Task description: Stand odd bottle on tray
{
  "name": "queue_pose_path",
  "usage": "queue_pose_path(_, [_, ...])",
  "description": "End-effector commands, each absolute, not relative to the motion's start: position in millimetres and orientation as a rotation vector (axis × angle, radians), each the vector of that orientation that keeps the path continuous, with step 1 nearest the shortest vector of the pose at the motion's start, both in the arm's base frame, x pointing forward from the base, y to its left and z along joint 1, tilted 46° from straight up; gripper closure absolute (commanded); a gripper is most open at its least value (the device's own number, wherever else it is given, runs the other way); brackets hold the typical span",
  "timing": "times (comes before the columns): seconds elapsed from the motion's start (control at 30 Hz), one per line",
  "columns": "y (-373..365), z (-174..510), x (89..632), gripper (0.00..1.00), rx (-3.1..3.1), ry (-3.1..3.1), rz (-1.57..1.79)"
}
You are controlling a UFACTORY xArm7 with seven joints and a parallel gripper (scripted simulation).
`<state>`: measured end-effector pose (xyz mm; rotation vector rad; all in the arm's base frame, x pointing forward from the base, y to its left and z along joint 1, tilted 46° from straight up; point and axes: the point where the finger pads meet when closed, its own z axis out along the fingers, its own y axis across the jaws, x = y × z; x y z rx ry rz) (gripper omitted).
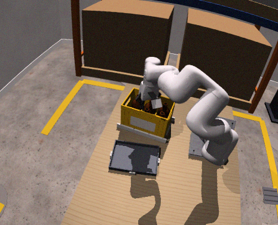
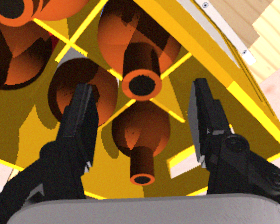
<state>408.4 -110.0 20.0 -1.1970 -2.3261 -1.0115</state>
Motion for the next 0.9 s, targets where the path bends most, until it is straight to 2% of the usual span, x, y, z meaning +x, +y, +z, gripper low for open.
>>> queue_pose_path(0.0, [-109.0,17.6,409.2,0.35,-1.202,-2.329,-1.011])
queue_pose_path(0.87, [-91.2,0.6,409.9,0.35,-1.202,-2.329,-1.011])
